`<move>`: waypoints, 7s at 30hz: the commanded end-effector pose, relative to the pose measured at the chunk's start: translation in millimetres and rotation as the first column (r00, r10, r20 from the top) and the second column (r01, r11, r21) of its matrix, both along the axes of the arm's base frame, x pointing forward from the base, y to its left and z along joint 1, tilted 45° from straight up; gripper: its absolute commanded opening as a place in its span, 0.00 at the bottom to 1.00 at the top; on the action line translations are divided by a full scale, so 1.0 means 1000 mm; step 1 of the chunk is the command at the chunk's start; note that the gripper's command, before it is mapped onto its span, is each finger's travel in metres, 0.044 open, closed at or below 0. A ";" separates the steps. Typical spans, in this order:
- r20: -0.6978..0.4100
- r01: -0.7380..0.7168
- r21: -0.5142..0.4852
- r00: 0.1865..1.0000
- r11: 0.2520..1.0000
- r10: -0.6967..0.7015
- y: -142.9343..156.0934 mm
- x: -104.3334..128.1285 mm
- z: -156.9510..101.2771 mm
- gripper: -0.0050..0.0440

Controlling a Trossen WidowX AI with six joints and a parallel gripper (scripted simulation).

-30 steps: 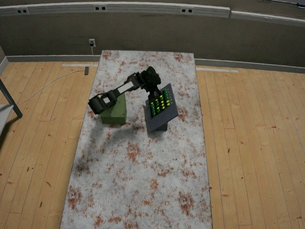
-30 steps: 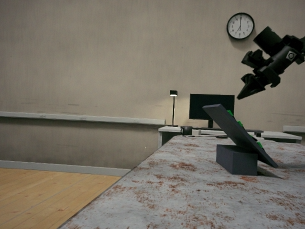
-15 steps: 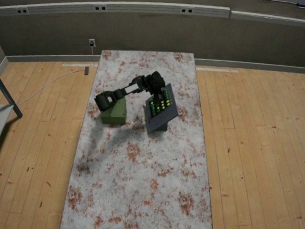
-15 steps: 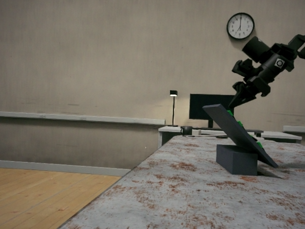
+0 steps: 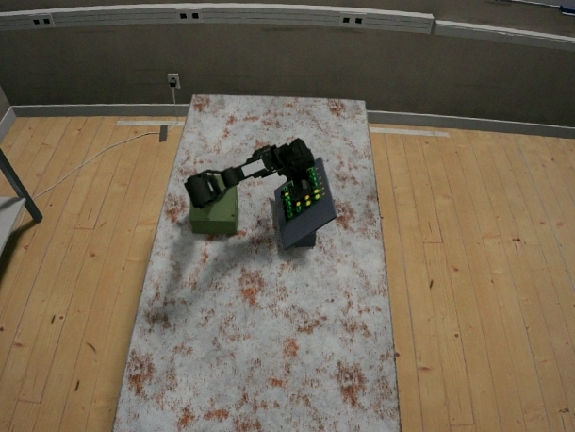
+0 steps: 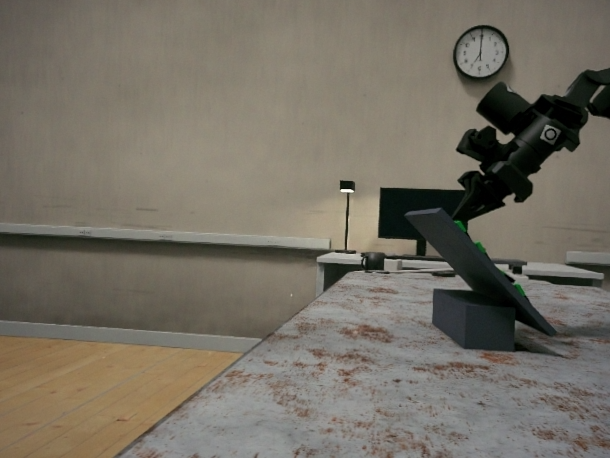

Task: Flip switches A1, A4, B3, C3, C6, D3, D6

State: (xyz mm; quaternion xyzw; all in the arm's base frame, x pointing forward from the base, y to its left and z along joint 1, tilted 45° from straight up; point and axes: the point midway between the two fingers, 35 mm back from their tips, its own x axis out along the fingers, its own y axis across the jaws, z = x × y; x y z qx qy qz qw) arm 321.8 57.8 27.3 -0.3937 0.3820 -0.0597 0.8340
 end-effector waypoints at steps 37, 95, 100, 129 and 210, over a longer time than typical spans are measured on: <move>0.025 -0.005 0.014 1.000 1.000 0.005 0.003 0.010 0.004 0.00; 0.018 -0.005 0.013 1.000 1.000 0.005 0.003 -0.039 -0.017 0.00; 0.014 -0.006 0.009 1.000 1.000 0.005 -0.001 -0.035 -0.023 0.00; 0.022 -0.004 0.012 1.000 1.000 0.004 -0.006 -0.025 -0.029 0.00; 0.013 -0.006 0.009 1.000 1.000 0.006 -0.022 -0.070 -0.034 0.00</move>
